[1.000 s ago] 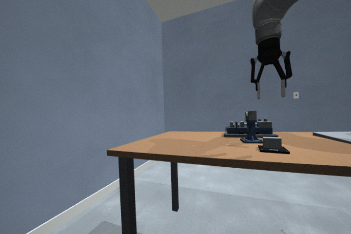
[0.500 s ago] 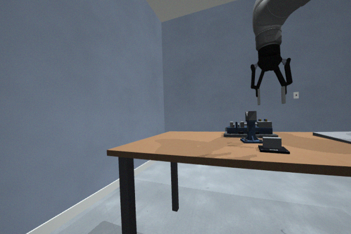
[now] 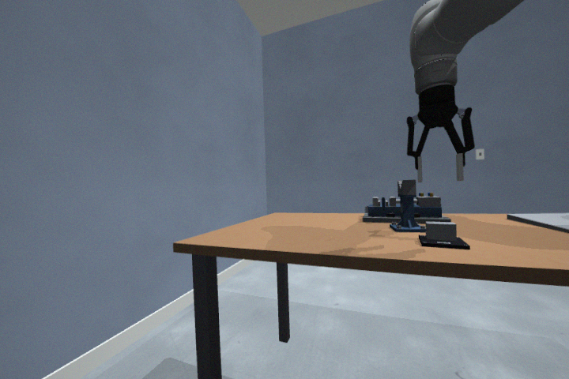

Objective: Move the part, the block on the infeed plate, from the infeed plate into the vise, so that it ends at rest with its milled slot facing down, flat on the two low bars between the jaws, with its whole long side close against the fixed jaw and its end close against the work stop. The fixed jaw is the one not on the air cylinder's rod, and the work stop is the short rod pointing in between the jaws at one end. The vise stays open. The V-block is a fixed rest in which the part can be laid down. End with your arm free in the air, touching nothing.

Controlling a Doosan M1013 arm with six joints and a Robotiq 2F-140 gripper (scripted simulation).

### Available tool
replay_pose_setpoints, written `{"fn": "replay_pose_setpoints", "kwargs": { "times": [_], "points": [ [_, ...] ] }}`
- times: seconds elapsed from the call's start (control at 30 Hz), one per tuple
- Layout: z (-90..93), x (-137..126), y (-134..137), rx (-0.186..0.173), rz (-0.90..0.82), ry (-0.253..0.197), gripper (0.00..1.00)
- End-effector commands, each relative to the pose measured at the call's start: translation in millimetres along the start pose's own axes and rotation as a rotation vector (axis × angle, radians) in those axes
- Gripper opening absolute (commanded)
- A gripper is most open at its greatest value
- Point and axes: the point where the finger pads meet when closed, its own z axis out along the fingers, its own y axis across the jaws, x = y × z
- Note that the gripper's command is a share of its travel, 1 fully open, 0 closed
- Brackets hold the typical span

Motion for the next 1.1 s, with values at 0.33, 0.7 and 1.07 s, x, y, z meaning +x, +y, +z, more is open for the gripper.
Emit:
{"fn": "replay_pose_setpoints", "kwargs": {
  "times": [0.33,0.7,1.07],
  "points": [
    [33.3,-0.3,-0.4,0.000,0.000,0.000,0.51],
    [57.1,-0.5,-0.6,0.000,0.000,0.000,0.51],
    [77.9,-0.7,-0.9,0.000,0.000,0.000,0.51]
  ]
}}
